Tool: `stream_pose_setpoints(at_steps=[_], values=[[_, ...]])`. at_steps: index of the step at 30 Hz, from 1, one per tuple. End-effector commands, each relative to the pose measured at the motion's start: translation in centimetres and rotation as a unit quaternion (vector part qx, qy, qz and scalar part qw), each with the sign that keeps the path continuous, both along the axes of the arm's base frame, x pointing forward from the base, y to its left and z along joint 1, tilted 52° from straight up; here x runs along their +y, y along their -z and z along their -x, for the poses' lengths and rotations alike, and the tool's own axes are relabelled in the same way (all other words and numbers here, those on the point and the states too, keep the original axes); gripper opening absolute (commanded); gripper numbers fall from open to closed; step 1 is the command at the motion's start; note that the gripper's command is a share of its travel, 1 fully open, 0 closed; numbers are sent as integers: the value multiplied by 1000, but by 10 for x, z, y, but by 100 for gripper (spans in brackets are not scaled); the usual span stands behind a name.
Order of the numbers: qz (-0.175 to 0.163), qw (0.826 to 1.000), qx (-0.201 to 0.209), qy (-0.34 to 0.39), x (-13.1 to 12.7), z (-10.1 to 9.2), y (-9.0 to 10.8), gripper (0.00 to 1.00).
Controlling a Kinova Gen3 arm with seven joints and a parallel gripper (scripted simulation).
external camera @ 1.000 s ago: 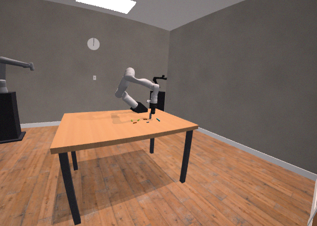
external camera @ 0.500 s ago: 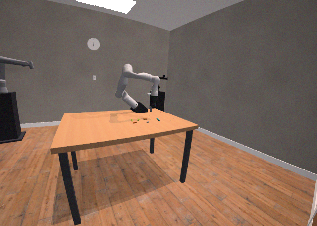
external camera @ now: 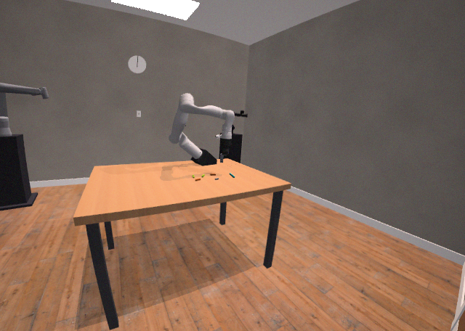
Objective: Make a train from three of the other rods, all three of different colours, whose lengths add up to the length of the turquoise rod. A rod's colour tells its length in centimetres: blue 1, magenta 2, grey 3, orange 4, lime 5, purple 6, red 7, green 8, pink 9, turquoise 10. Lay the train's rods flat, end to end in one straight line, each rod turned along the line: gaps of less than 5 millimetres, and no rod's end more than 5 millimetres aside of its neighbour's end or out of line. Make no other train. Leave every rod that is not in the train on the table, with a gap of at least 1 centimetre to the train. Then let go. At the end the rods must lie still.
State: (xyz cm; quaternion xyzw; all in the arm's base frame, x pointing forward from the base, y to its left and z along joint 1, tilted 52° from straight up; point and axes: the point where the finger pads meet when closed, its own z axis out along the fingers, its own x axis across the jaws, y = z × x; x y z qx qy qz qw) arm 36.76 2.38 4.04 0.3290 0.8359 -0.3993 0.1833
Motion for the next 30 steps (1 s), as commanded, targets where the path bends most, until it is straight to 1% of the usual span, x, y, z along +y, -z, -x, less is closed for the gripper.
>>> stream_pose_setpoints(at_steps=[1, 5, 10, 12, 13, 17, 20, 24, 27, 29, 30], values=[[-1, 1000, -2, 1, 1, 0, 0, 24], [-1, 1000, -13, 10, 3, 0, 2, 24], [-3, 998, -42, 35, 8, 0, 9, 24], [-3, 998, -42, 35, 8, 0, 9, 24], [-3, 998, -50, 42, 9, 1, 11, 24], [-5, 993, -90, 77, 16, 1, 19, 24], [-6, 986, -128, 108, 22, 1, 28, 24], [-8, 971, -184, 154, 32, 0, 40, 24], [-10, 955, -229, 189, 40, -1, 50, 24], [-10, 955, -229, 189, 40, -1, 50, 24], [-10, 948, -245, 201, 43, -2, 54, 24]])
